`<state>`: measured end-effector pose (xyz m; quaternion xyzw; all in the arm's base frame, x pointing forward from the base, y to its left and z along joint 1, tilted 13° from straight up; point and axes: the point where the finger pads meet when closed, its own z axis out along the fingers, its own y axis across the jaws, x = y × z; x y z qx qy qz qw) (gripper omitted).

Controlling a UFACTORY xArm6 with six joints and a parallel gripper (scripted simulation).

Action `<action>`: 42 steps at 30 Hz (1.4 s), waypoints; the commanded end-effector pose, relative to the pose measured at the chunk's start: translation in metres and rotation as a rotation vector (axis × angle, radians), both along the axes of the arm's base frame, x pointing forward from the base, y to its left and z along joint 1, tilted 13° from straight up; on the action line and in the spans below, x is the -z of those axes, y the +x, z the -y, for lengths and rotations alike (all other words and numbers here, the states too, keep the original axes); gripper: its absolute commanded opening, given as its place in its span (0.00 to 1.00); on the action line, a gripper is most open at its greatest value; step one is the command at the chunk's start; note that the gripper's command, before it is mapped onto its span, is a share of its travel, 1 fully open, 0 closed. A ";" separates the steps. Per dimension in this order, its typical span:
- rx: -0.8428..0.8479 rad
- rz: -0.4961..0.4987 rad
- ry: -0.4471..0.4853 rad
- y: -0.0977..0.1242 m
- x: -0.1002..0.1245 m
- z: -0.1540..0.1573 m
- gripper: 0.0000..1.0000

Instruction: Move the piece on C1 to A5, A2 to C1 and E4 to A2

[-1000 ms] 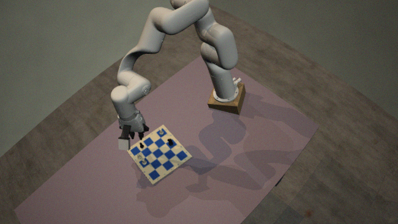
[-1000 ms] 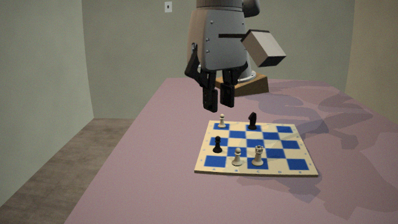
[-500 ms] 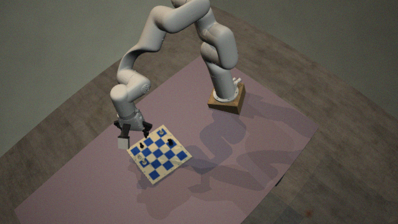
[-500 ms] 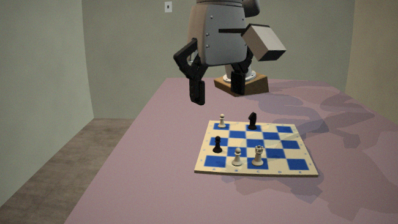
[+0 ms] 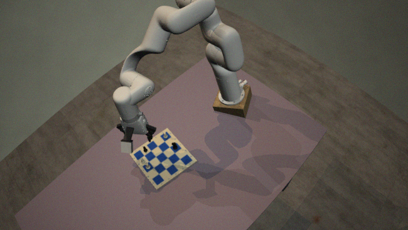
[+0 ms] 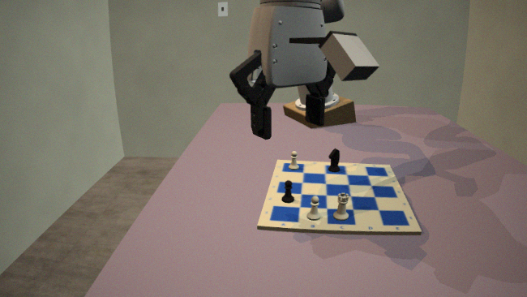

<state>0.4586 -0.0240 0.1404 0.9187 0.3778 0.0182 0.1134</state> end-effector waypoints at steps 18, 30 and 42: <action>0.000 0.005 0.000 -0.006 -0.060 -0.012 1.00; 0.000 0.005 0.000 -0.008 -0.075 -0.015 1.00; 0.000 0.005 0.000 -0.008 -0.075 -0.015 1.00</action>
